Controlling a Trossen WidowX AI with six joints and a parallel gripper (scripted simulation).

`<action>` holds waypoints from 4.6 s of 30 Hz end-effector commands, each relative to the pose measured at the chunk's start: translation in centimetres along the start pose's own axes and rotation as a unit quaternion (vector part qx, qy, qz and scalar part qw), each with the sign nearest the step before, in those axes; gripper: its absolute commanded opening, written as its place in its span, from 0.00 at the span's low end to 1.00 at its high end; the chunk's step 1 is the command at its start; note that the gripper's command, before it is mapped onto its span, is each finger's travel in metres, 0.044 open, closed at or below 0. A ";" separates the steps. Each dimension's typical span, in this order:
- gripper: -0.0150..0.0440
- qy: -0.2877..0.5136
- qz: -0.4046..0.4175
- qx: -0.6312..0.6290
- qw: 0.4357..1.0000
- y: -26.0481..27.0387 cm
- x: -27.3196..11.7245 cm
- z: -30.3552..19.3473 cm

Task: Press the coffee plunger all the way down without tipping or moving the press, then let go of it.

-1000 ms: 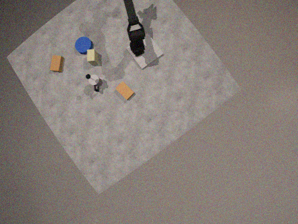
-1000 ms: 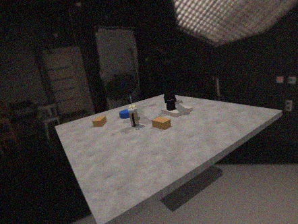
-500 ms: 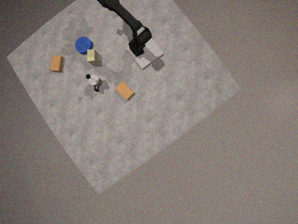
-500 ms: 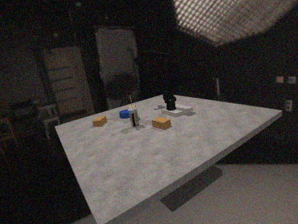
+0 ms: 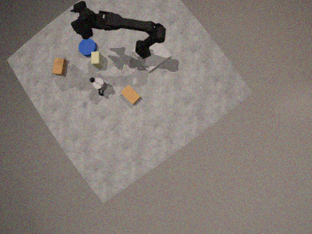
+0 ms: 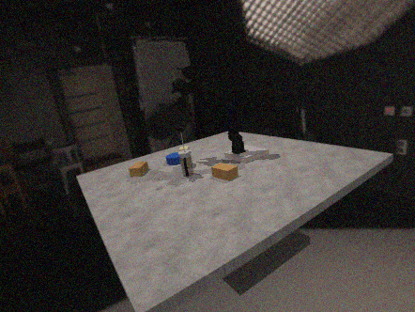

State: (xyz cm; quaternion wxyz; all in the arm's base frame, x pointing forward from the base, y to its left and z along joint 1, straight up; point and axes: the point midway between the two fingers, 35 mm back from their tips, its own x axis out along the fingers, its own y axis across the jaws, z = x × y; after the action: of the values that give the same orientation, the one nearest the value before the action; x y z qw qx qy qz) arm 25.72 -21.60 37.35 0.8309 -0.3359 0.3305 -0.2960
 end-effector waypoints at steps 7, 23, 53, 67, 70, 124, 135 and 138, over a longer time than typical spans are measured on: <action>1.00 -0.144 0.263 0.143 0.943 13.8 -8.2 8.1; 1.00 -0.148 0.439 0.200 0.863 24.6 -13.8 6.9; 1.00 -0.148 0.437 0.202 0.864 27.9 -11.2 7.8; 0.56 -0.148 0.437 0.202 0.864 28.2 -11.0 8.0; 0.44 -0.148 0.437 0.202 0.864 28.2 -11.0 8.0; 0.44 -0.148 0.436 0.203 0.864 33.9 -8.0 5.0; 0.44 -0.148 0.436 0.203 0.864 35.3 -7.3 4.2; 0.44 -0.148 0.436 0.203 0.864 35.7 -7.1 4.1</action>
State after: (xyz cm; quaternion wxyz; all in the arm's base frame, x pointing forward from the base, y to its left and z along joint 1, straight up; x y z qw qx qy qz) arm 34.46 6.37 18.88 0.9746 -0.0202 0.2037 0.0912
